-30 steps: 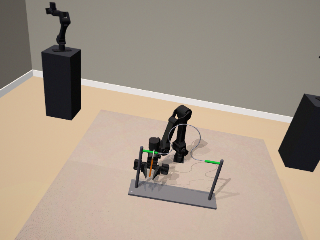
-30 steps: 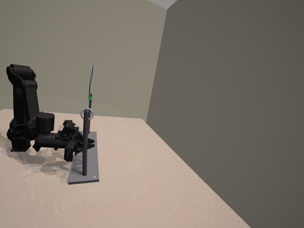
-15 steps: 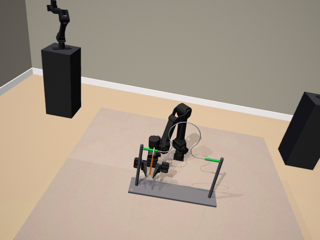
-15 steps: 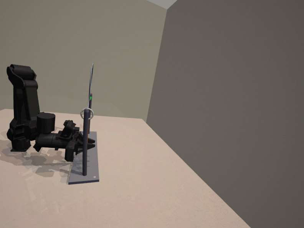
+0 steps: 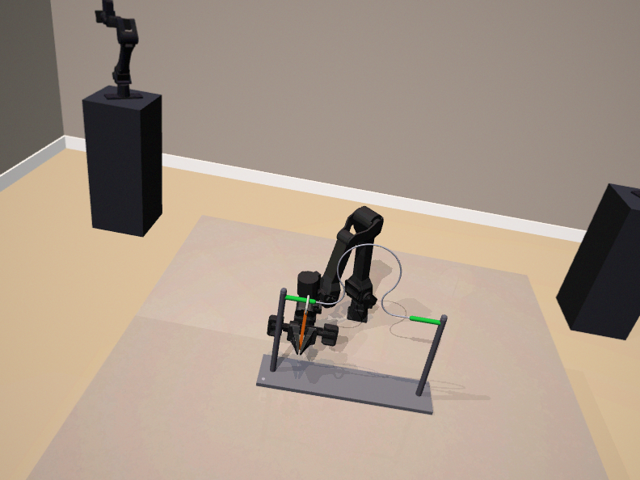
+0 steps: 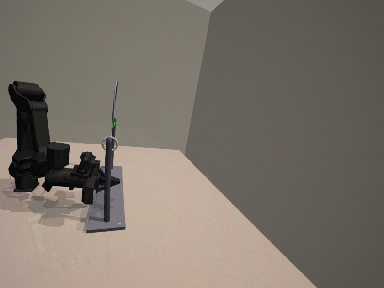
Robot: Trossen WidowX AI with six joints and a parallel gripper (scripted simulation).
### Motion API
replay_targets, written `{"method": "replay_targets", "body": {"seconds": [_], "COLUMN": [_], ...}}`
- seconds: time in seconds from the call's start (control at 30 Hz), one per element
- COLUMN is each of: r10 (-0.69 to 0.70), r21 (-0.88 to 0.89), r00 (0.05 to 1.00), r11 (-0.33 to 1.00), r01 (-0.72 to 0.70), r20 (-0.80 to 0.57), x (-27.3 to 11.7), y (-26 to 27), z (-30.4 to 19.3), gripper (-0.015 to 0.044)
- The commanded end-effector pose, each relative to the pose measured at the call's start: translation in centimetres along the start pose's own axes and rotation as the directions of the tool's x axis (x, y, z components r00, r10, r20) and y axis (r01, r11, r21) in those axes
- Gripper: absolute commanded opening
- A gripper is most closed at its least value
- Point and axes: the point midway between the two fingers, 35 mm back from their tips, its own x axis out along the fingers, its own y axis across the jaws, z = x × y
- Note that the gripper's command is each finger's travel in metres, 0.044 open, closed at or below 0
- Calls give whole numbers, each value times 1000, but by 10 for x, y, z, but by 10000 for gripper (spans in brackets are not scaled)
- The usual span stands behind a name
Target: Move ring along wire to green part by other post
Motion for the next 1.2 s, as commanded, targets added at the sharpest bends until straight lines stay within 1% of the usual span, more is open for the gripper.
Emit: {"method": "replay_targets", "body": {"seconds": [0.0,0.3,0.57,1.17], "r10": [0,-1,-5,-5], "r21": [0,0,0,0], "r00": [1000,1000,1000,1000], "r11": [1000,1000,1000,1000], "r01": [0,1,5,5], "r20": [0,0,2,2], "x": [0,0,-1,-1], "y": [0,0,-3,-3], "z": [0,1,13,13], "gripper": [-150,-150,-150,-150]}}
